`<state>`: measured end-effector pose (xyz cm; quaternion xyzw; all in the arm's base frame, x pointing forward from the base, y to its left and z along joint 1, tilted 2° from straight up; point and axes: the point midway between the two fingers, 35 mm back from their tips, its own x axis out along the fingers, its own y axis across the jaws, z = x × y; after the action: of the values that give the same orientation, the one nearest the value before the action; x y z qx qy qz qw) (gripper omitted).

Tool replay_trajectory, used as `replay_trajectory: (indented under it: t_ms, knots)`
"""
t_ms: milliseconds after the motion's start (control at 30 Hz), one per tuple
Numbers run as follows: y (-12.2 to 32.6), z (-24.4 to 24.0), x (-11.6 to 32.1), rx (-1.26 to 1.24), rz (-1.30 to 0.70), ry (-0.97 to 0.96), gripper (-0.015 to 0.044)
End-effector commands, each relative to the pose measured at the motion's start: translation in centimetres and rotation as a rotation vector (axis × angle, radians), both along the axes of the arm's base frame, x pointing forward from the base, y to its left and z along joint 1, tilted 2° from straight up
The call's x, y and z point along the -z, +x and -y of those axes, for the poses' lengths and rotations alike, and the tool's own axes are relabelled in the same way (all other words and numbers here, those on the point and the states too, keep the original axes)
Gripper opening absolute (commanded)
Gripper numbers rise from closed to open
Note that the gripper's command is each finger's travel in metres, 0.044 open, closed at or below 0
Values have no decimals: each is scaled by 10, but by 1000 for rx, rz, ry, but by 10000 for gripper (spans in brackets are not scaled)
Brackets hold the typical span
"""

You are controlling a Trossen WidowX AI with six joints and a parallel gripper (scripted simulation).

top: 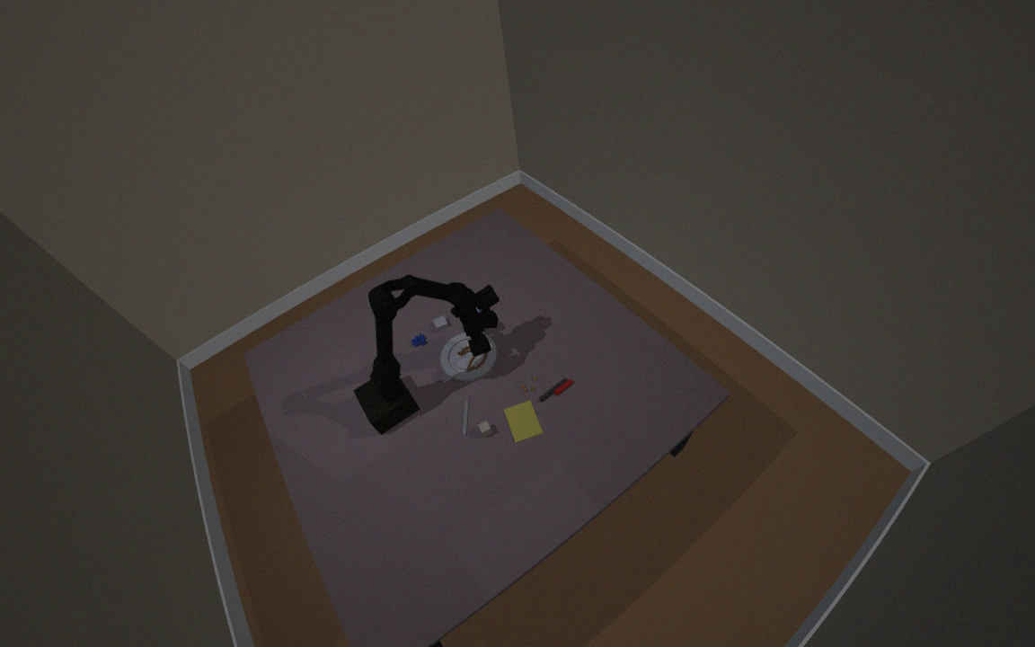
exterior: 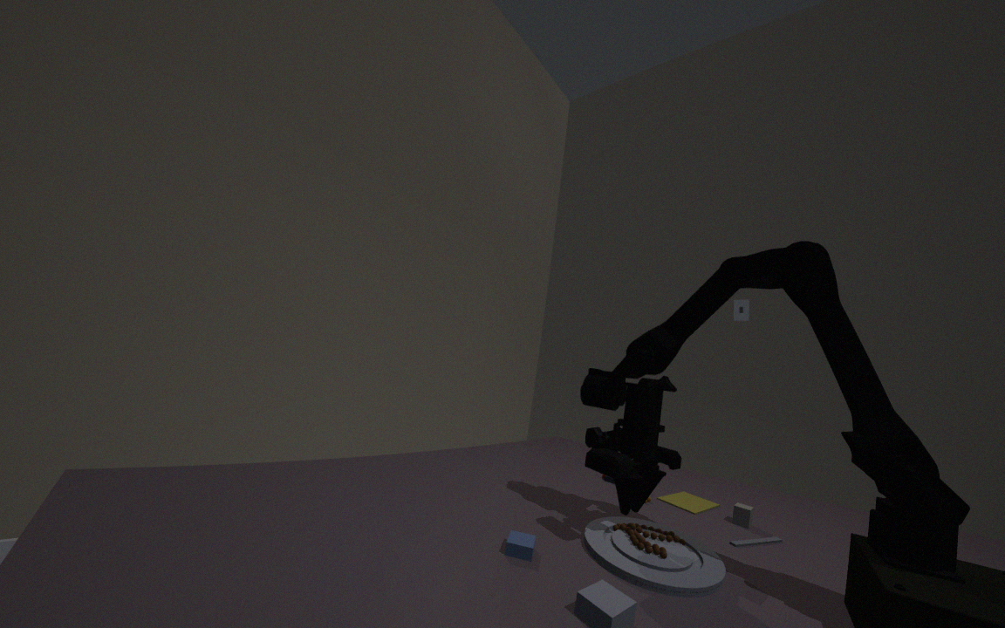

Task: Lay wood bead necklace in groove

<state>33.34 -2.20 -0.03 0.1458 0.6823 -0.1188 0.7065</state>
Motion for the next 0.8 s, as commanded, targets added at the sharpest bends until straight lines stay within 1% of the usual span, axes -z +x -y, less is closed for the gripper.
replay_trajectory:
  t_ms: [0, 767]
  knots:
    - [0, 0, -1, 0, 2, 0, 120]
    - [-1, -2, 31, -8, -8, 4, 120]
